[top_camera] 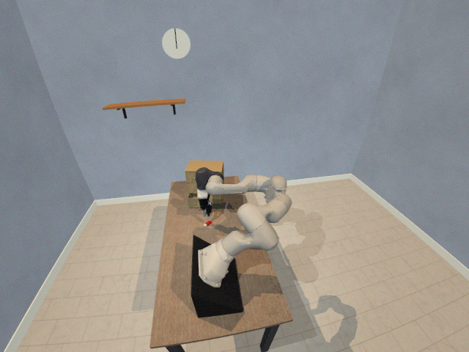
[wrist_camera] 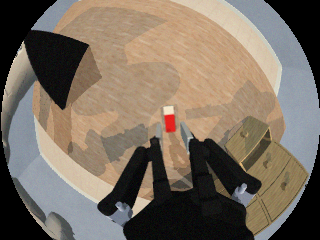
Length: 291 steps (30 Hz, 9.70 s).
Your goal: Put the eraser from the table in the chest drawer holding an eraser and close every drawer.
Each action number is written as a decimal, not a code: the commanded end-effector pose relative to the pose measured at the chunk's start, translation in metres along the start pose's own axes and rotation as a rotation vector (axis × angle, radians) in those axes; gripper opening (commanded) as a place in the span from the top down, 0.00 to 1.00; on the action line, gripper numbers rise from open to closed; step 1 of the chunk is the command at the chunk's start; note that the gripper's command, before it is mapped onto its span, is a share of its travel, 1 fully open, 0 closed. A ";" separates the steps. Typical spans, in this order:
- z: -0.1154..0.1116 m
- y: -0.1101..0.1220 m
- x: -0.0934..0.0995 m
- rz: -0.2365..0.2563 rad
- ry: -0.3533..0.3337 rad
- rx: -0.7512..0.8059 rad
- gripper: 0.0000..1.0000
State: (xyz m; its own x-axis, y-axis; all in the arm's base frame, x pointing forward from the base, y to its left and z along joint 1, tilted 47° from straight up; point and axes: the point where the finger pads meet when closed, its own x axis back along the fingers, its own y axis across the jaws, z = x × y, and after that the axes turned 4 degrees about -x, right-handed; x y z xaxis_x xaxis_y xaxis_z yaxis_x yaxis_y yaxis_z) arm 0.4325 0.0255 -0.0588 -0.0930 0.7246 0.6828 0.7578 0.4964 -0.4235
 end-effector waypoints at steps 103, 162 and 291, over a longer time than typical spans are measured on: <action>0.001 0.003 -0.053 -0.004 0.000 0.008 0.77; 0.001 0.003 -0.073 -0.004 0.000 0.008 0.89; 0.045 0.109 0.034 0.004 0.025 -1.685 0.89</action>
State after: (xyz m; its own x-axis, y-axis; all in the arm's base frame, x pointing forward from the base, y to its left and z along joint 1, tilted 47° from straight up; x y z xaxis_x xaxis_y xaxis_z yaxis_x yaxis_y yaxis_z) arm 0.4807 0.1211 -0.1040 -0.0811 0.7069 0.7027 0.7239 -0.4428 0.5291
